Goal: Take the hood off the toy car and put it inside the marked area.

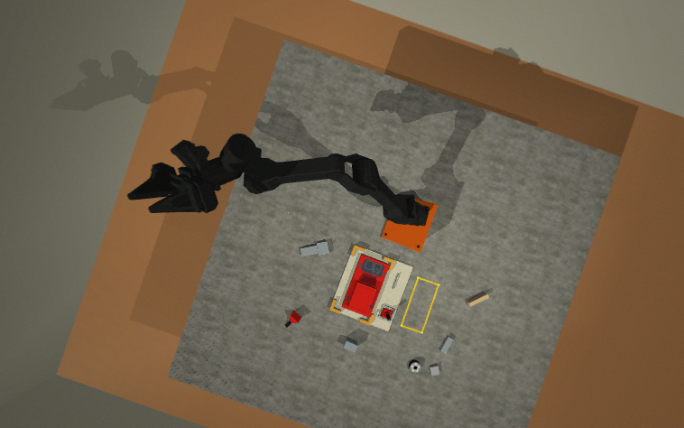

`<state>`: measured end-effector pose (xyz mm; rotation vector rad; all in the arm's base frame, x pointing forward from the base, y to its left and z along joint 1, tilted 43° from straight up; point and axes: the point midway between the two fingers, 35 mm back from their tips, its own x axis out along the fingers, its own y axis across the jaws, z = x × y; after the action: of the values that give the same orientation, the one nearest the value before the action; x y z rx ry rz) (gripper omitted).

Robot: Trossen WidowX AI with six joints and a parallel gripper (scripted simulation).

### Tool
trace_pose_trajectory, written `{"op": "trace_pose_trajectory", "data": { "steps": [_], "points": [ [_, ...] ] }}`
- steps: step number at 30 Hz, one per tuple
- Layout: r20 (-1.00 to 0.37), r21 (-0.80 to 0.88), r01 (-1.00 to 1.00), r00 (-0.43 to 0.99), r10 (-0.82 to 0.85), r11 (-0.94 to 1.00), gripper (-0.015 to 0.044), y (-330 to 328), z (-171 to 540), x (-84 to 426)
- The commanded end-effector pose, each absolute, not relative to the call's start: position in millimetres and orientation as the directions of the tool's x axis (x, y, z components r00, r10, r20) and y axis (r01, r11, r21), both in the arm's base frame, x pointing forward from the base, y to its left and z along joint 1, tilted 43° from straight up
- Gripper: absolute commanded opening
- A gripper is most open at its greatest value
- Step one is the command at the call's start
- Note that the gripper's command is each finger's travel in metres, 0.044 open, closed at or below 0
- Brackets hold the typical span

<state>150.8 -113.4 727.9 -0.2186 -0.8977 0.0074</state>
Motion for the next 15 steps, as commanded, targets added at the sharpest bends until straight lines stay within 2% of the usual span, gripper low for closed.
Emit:
{"op": "trace_pose_trajectory", "data": {
  "steps": [1,7,15],
  "points": [
    [0.770,-0.026,0.068,0.638,-0.023,0.997,0.0440,-159.7,710.1,183.4],
    [0.699,0.214,0.037,0.692,-0.180,0.976,0.0440,-206.3,675.2,234.0],
    [0.489,0.481,0.097,0.795,-0.359,0.871,0.0440,-248.3,600.9,312.2]
  ]
}}
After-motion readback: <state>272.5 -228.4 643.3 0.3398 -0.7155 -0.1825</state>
